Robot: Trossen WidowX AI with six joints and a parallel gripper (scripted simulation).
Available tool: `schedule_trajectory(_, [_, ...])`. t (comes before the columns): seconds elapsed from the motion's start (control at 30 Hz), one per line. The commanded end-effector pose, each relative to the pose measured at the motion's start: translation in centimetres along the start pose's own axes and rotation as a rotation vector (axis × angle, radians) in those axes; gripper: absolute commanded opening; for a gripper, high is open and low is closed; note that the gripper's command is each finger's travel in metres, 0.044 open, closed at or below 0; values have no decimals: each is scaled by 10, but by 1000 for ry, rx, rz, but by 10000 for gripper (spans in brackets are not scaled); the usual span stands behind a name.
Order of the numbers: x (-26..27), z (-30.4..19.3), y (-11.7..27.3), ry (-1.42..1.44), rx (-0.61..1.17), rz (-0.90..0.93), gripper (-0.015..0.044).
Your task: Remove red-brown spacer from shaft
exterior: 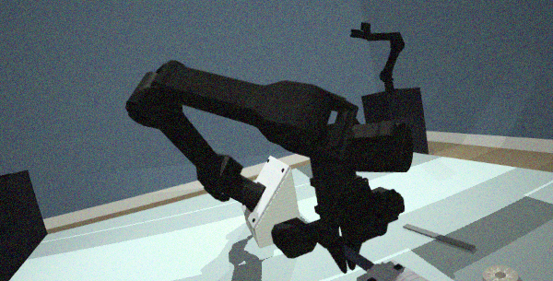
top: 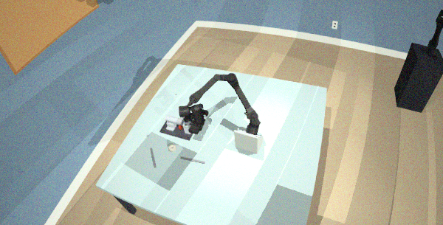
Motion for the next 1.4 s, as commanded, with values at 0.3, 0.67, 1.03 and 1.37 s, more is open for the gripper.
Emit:
schedule_trajectory(0.3, [-1,7,1,-1,-8,3,0])
schedule_trajectory(0.67, [-2,11,1,-2,-8,3,0])
schedule_trajectory(1.03, [-2,15,1,-2,-8,3,0])
schedule_trajectory(1.37, [-3,19,2,-2,-8,3,0])
Point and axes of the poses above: the point midway between the two fingers, 35 mm back from their tips, its own y axis back along the fingers, its own x axis across the jaws, z = x × y, the point moved 5 cm from there along y, back along the fingers, and after that the axes turned 9 degrees about y, right-handed, at the moved point
